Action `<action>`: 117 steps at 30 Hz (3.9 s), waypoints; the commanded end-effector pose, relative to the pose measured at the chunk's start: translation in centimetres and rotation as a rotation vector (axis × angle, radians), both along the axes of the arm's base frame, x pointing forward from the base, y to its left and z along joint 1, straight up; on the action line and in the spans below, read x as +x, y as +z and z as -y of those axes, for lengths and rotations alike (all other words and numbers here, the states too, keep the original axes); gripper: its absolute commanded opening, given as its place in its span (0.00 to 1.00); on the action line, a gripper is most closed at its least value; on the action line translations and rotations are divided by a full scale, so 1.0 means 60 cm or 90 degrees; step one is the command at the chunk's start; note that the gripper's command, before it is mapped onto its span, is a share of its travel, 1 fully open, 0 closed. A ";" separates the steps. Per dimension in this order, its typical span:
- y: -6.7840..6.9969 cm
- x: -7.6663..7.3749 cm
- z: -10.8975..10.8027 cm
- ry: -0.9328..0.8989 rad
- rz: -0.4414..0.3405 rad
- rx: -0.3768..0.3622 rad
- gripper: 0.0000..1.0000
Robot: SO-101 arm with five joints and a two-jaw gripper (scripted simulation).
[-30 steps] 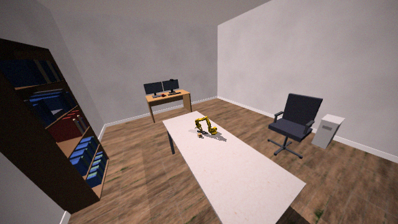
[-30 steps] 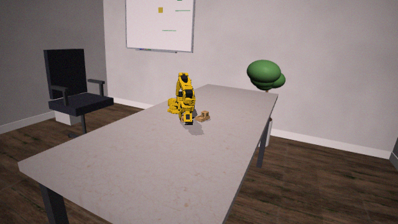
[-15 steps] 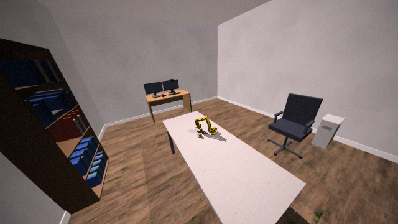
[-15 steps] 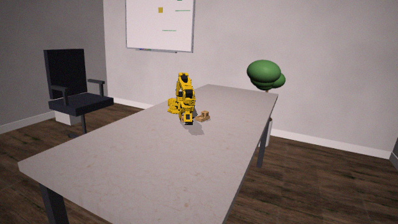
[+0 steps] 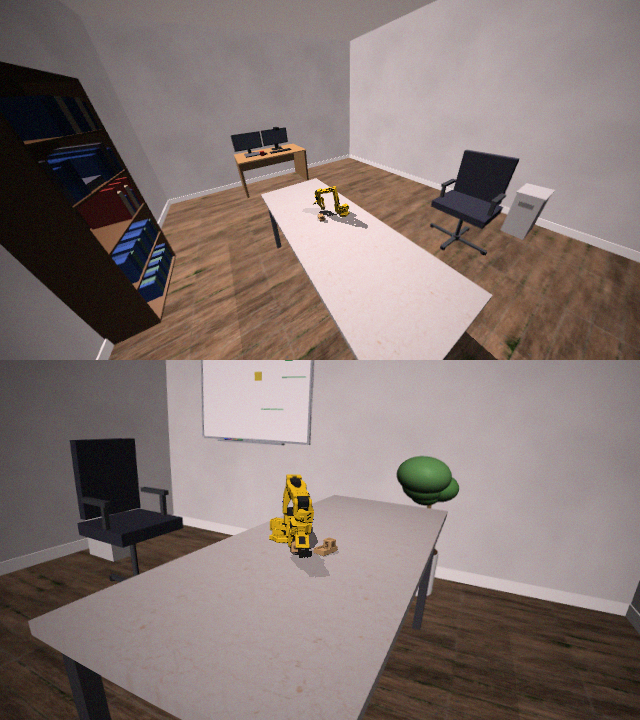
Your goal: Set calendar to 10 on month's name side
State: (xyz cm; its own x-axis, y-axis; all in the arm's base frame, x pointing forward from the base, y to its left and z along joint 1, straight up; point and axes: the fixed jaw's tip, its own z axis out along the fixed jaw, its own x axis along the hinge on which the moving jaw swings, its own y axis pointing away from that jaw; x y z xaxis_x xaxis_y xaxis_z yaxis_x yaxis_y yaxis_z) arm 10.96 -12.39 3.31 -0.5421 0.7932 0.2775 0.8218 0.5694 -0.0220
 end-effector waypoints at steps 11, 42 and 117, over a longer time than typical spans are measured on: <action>0.064 0.005 0.002 0.000 0.119 -0.146 0.00; 0.067 0.005 0.003 0.000 0.137 -0.169 0.00; 0.060 0.055 0.076 0.015 0.458 -0.587 0.00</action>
State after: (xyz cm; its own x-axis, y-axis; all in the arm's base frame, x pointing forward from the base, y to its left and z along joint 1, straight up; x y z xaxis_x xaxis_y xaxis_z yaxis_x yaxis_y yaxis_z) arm 13.94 -16.32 6.42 -0.3790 0.5610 -0.7359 0.8042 0.5932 0.0380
